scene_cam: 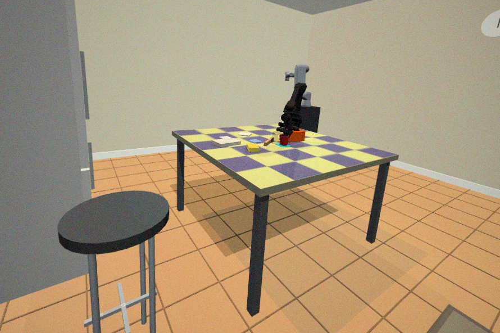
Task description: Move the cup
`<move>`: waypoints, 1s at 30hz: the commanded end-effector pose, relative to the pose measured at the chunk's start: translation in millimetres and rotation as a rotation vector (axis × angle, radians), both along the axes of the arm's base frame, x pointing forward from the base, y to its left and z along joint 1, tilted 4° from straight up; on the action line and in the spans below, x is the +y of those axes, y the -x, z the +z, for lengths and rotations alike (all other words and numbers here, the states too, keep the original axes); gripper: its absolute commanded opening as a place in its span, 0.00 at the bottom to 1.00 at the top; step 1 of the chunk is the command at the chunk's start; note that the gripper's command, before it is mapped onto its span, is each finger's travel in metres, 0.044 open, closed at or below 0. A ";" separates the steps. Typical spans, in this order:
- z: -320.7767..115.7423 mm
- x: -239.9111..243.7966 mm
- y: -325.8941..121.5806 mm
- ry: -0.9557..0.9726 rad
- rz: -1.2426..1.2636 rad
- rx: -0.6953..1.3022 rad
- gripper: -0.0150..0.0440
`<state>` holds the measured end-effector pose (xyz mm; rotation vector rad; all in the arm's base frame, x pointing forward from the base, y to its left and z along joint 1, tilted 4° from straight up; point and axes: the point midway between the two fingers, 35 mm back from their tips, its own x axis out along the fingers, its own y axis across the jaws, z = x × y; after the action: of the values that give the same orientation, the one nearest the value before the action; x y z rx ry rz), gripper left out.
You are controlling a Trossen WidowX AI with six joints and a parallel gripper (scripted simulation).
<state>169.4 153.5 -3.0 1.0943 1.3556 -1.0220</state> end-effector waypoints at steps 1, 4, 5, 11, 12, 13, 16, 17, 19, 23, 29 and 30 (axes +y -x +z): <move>0.5 0.1 -0.2 -0.001 0.000 -0.001 0.43; 0.5 0.1 -0.2 -0.001 0.000 -0.001 0.47; 0.5 0.1 -0.2 -0.001 0.000 -0.001 0.47; 4.3 0.2 -0.7 -0.001 0.000 -0.001 0.47; 5.8 0.2 -0.8 -0.001 0.000 -0.001 0.47; 7.4 0.2 -0.9 -0.001 0.000 -0.001 0.47; 12.1 0.0 -1.2 -0.001 -0.001 0.000 0.47; 13.6 -0.1 -1.3 -0.001 -0.001 0.000 0.47; 16.7 -0.3 -1.4 -0.001 -0.001 0.000 0.47; 23.1 -0.6 -1.6 -0.001 -0.001 0.000 0.47; 32.8 -1.4 -1.6 -0.001 -0.002 0.001 0.47; 34.4 -1.6 -1.6 -0.001 -0.002 0.001 0.47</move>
<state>169.5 151.3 24.0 1.0899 1.3555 -1.0356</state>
